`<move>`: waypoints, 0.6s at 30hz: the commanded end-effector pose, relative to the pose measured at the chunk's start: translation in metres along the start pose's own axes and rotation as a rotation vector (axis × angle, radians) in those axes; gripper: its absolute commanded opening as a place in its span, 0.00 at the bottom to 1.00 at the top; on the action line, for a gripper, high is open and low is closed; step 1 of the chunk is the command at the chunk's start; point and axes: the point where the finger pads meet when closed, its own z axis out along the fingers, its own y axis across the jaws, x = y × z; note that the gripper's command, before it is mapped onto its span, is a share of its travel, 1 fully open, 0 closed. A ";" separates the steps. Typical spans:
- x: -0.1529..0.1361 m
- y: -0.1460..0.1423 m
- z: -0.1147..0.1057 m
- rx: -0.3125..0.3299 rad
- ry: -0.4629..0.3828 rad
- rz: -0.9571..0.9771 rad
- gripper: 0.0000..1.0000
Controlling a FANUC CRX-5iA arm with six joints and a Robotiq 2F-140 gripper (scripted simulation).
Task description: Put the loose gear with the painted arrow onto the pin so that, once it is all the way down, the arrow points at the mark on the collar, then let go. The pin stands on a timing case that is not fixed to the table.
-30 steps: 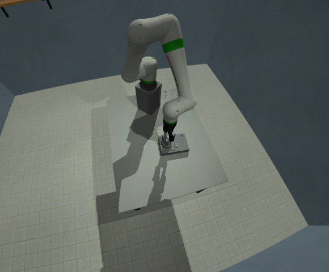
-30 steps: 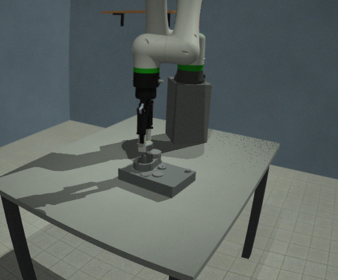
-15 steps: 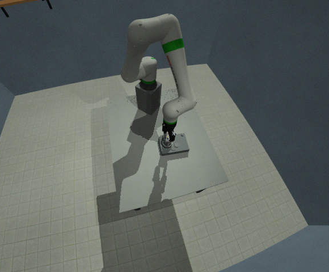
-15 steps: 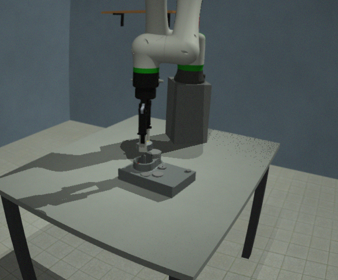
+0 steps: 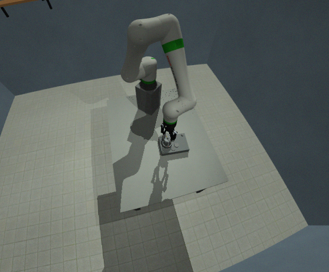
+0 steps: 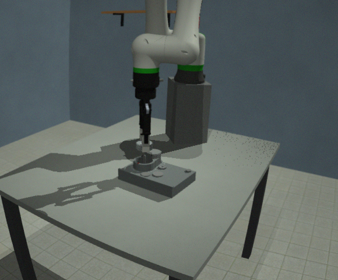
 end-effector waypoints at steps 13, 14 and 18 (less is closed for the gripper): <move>0.000 0.000 0.000 0.000 0.000 -0.511 0.00; 0.000 0.000 0.000 0.000 0.000 -0.548 0.00; 0.000 0.000 0.000 0.000 0.000 -0.695 0.00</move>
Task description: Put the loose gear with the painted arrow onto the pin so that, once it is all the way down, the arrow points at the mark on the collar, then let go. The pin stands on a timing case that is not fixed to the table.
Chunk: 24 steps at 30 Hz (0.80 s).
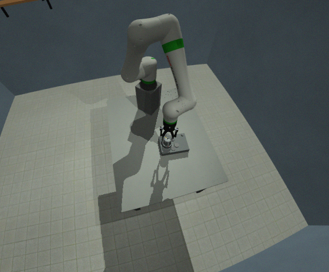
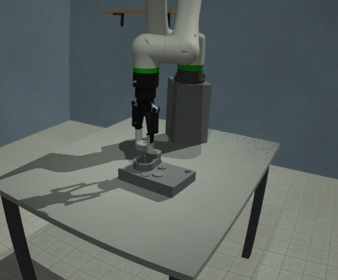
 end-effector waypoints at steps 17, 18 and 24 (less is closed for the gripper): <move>0.000 0.000 0.000 0.000 0.000 -0.617 0.00; 0.000 0.000 0.000 0.000 0.000 -0.641 0.00; 0.000 0.000 0.000 0.000 0.000 -0.757 0.00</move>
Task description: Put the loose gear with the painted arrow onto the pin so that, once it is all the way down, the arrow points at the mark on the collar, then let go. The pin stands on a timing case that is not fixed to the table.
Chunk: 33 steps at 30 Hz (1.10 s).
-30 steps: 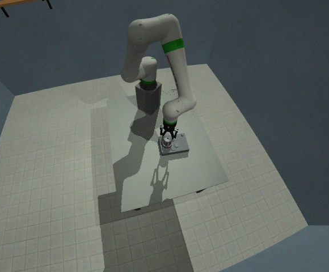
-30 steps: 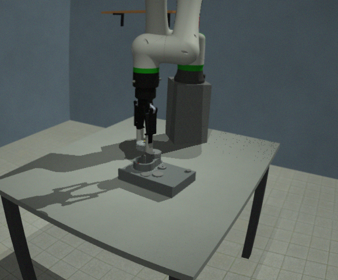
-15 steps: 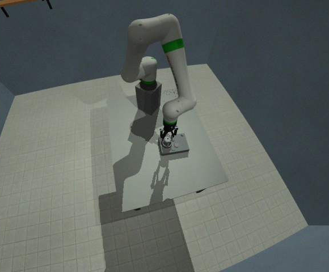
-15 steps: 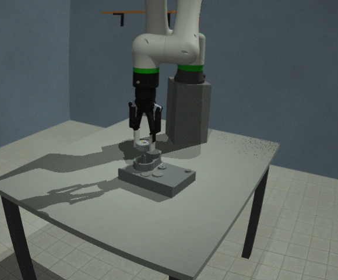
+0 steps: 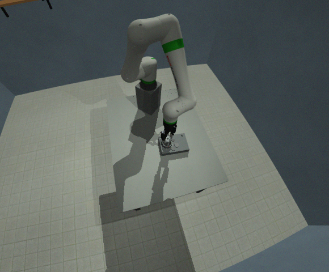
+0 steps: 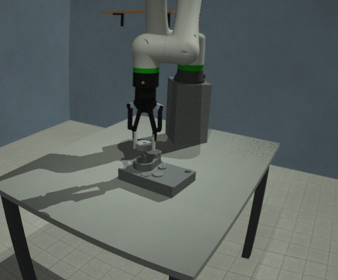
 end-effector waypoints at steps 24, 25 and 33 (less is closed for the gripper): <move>0.000 0.000 0.000 0.000 0.000 -0.189 0.00; 0.000 0.000 0.000 0.000 0.000 -0.189 0.00; 0.000 0.000 0.000 0.000 0.000 -0.189 0.00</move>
